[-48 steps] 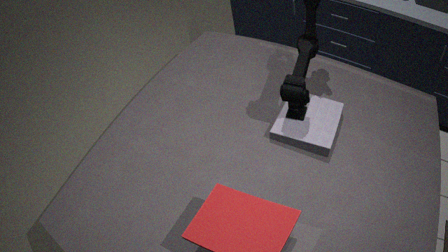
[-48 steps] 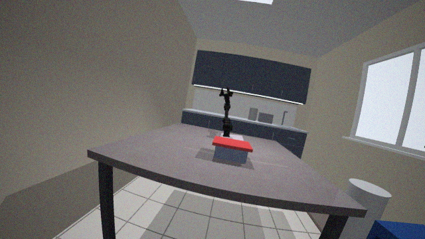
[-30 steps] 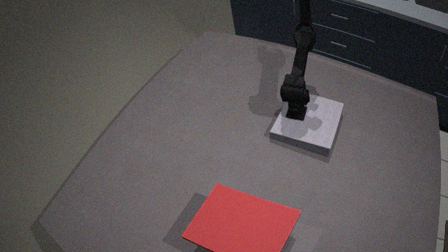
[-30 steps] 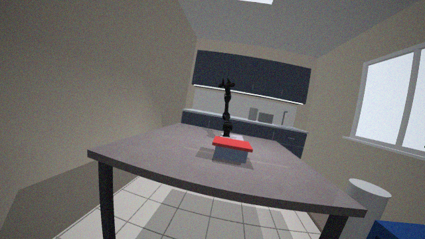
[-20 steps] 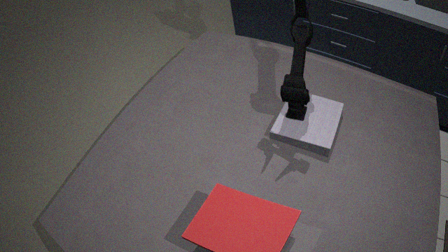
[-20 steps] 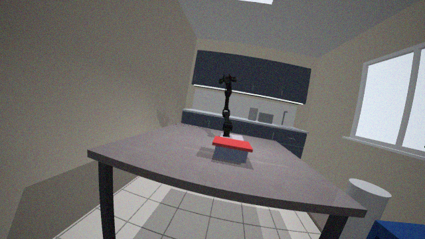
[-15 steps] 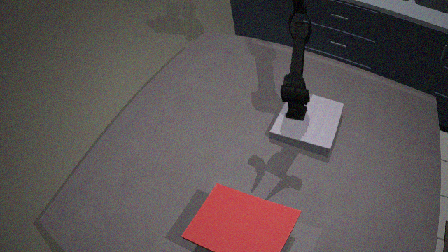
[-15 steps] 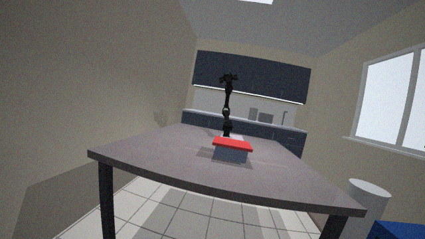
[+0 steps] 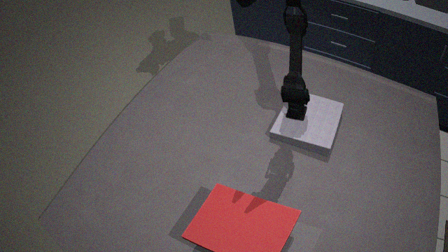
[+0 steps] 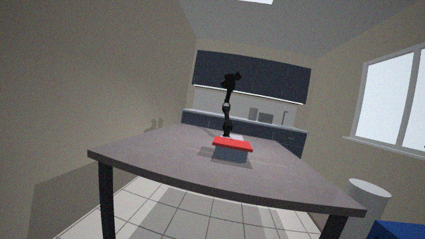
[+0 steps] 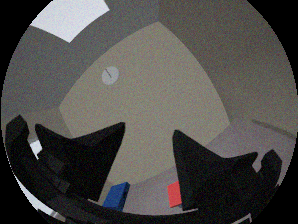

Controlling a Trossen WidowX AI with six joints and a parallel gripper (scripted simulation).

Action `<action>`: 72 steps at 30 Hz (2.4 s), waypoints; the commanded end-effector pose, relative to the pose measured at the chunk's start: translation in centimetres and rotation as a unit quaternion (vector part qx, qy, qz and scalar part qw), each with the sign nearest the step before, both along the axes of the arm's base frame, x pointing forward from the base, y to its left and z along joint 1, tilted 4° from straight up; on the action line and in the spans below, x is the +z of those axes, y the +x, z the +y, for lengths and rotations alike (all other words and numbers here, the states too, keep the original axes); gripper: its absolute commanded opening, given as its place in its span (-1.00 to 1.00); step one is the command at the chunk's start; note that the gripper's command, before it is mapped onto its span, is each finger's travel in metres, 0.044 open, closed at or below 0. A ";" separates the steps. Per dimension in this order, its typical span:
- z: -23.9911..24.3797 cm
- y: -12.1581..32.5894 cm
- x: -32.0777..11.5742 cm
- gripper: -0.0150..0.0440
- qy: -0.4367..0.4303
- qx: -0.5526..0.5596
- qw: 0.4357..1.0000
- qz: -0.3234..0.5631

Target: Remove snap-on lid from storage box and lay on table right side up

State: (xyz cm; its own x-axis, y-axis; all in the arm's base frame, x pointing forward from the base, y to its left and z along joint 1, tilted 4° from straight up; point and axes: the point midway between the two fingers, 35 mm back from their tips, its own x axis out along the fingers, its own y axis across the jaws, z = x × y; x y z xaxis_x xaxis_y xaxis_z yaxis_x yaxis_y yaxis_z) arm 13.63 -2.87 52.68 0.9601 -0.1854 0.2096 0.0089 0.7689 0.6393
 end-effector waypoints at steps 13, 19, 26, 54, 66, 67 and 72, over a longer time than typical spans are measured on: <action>3.1 14.2 -16.7 0.31 0.250 0.027 0.948 0.194; 4.2 16.7 -25.3 0.31 0.347 -0.005 0.899 0.267; 4.9 17.0 -32.6 0.31 0.420 -0.051 0.848 0.320; 4.5 17.3 -39.8 0.31 0.428 -0.057 0.841 0.325; 4.4 18.8 -40.8 0.31 0.428 -0.058 0.841 0.325; 4.4 19.0 -40.9 0.31 0.428 -0.058 0.841 0.325; 4.3 19.6 -41.3 0.31 0.428 -0.057 0.842 0.325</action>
State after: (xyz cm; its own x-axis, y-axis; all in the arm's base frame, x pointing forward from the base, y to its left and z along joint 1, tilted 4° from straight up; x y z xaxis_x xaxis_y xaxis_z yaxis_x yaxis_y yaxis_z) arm 32.67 1.51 11.77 0.7864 -0.1036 -0.6090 0.6121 -0.0026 0.7908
